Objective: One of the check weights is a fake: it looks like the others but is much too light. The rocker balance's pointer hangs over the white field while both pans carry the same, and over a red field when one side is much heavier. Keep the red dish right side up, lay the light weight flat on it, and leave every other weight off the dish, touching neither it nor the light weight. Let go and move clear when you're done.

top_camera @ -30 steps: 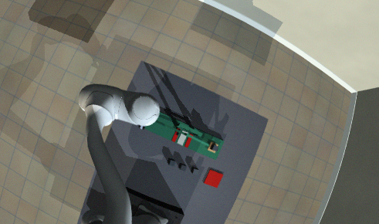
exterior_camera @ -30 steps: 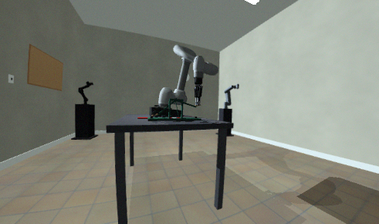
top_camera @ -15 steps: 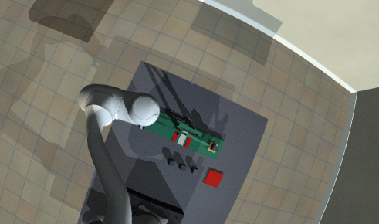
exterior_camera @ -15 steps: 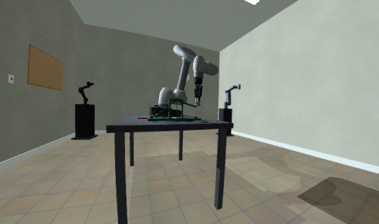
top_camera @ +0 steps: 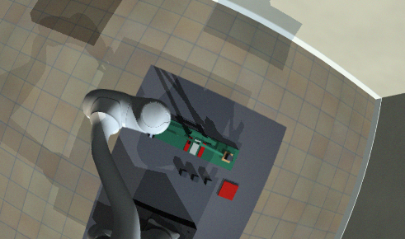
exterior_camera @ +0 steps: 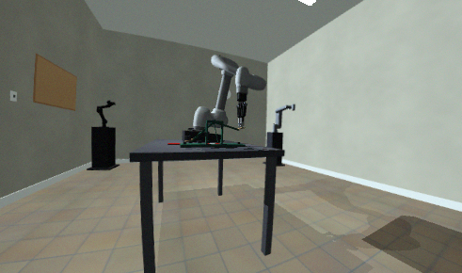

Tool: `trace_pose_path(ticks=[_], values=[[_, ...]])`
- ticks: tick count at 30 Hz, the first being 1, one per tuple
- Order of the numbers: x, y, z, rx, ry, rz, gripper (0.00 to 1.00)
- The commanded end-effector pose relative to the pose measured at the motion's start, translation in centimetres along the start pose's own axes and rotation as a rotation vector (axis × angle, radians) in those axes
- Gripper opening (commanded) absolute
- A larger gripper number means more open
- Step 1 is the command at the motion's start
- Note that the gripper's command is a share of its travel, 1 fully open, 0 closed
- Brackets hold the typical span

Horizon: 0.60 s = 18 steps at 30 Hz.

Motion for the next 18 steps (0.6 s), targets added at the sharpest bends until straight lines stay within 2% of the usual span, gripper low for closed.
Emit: trace_pose_path(ticks=[1, 10, 18], values=[[0.0, 0.0, -1.2, 0.0, 0.0, 0.0, 0.24], [0.0, 0.0, -5.4, 0.0, 0.0, 0.0, 0.24], [0.0, 0.0, -5.8, 0.0, 0.0, 0.0, 0.24]])
Point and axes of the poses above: the point where the finger pads meet when closed, its own z axis out along the fingers, its own y axis across the jaws, x = y × z, the point moved 7 cm from there along -z, back along the fingers, and after that the axes turned 8 degrees about -z, right-handed, at the moved point
